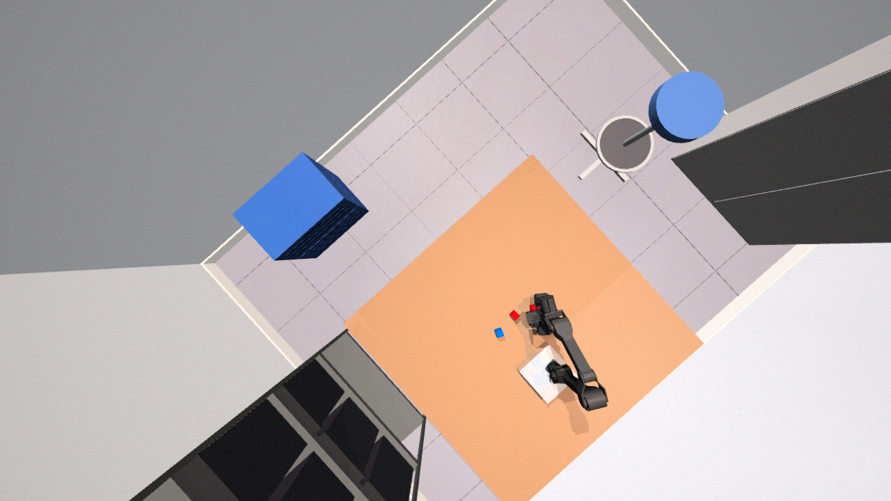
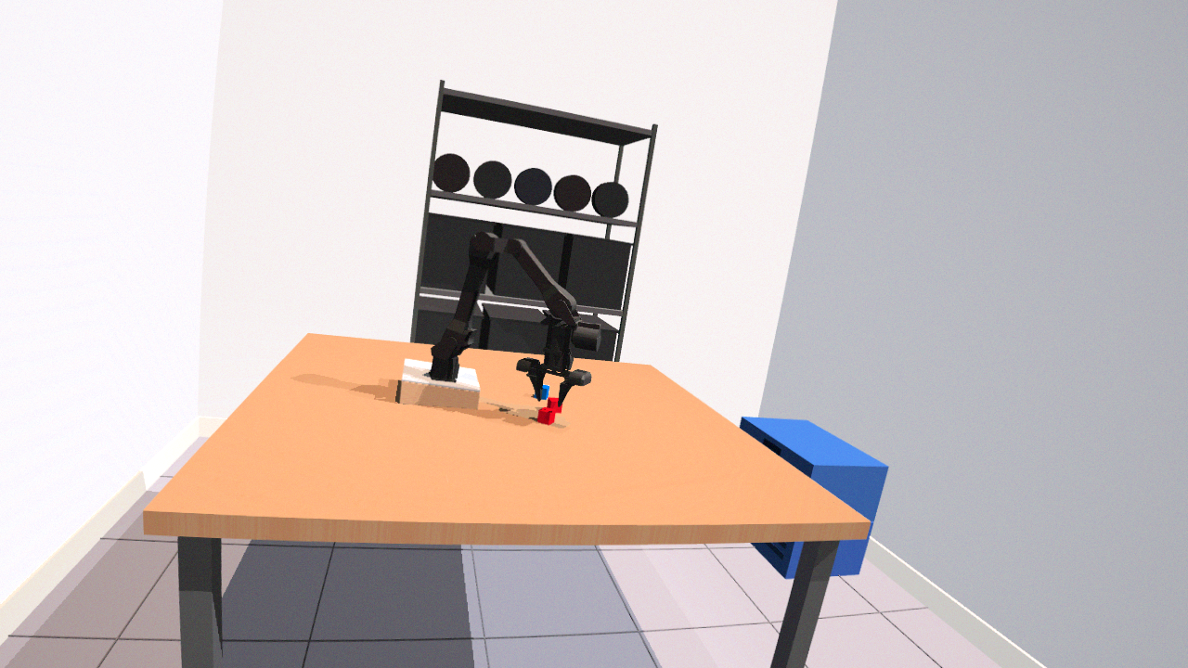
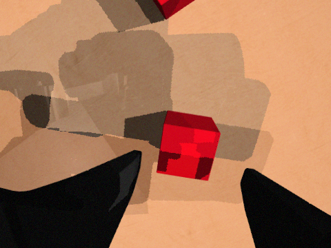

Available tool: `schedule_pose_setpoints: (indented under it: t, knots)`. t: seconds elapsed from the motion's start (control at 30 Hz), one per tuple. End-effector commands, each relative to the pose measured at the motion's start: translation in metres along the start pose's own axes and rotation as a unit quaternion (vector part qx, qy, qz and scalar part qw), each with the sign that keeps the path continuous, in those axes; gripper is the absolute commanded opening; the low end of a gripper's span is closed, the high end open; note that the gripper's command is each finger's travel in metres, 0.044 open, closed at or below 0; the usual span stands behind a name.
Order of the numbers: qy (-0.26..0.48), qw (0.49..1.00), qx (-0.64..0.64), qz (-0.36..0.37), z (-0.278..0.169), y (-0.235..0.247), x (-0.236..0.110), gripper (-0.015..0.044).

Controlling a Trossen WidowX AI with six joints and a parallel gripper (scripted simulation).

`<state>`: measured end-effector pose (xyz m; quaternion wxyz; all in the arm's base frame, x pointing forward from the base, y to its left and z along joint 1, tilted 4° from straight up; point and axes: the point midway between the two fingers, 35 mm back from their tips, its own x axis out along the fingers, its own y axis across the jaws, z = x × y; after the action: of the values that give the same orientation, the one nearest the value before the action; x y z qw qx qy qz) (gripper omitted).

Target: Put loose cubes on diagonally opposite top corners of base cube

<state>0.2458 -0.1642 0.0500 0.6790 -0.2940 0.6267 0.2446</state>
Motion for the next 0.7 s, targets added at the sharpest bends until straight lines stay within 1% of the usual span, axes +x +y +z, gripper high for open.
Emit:
schedule_pose_setpoints:
  t: [0.0, 0.6, 0.67]
  knots:
    - [0.002, 1.000, 0.000, 0.003, -0.001, 0.002, 0.006, 0.0265]
    - [0.002, 1.000, 0.000, 0.003, -0.001, 0.003, 0.033, 0.0265]
    - [0.002, 1.000, 0.000, 0.003, -0.001, 0.003, 0.033, 0.0212]
